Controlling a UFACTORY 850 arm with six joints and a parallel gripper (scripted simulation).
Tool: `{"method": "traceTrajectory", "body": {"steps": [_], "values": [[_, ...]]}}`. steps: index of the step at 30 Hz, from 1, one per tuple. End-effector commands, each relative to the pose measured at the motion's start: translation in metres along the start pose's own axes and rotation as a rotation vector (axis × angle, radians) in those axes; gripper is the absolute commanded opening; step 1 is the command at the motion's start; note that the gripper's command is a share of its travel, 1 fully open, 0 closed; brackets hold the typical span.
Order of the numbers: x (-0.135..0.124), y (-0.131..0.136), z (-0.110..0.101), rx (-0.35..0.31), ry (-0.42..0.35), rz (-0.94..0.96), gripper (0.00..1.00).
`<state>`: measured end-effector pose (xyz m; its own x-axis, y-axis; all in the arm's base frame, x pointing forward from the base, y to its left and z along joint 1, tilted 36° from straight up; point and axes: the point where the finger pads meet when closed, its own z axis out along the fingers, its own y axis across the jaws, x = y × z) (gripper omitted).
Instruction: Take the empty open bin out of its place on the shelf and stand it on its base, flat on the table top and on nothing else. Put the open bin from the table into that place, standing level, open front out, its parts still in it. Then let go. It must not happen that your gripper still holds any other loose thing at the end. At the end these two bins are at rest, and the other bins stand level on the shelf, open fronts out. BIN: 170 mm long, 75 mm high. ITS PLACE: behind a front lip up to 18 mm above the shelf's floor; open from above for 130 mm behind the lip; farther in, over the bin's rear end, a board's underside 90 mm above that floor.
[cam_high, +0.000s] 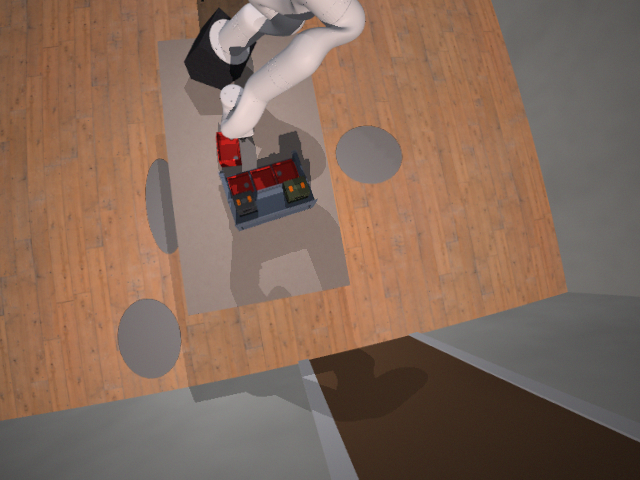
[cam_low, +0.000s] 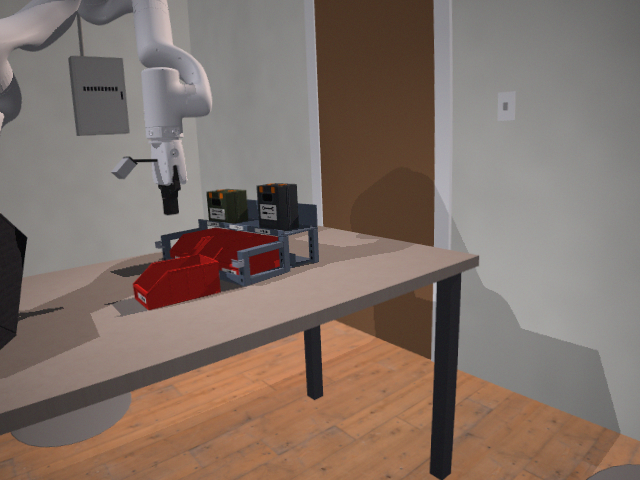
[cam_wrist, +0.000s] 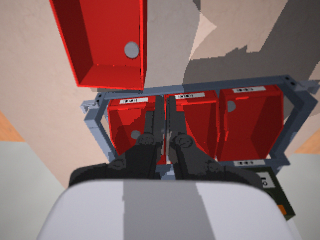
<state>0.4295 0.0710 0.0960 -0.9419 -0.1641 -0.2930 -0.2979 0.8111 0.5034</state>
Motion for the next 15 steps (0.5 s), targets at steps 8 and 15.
{"method": "traceTrajectory", "body": {"steps": [8,15], "values": [[0.0309,-0.0281,0.023,0.006,-0.01,0.056,0.0],[0.0309,-0.0281,0.023,0.006,-0.01,0.056,0.0]]}}
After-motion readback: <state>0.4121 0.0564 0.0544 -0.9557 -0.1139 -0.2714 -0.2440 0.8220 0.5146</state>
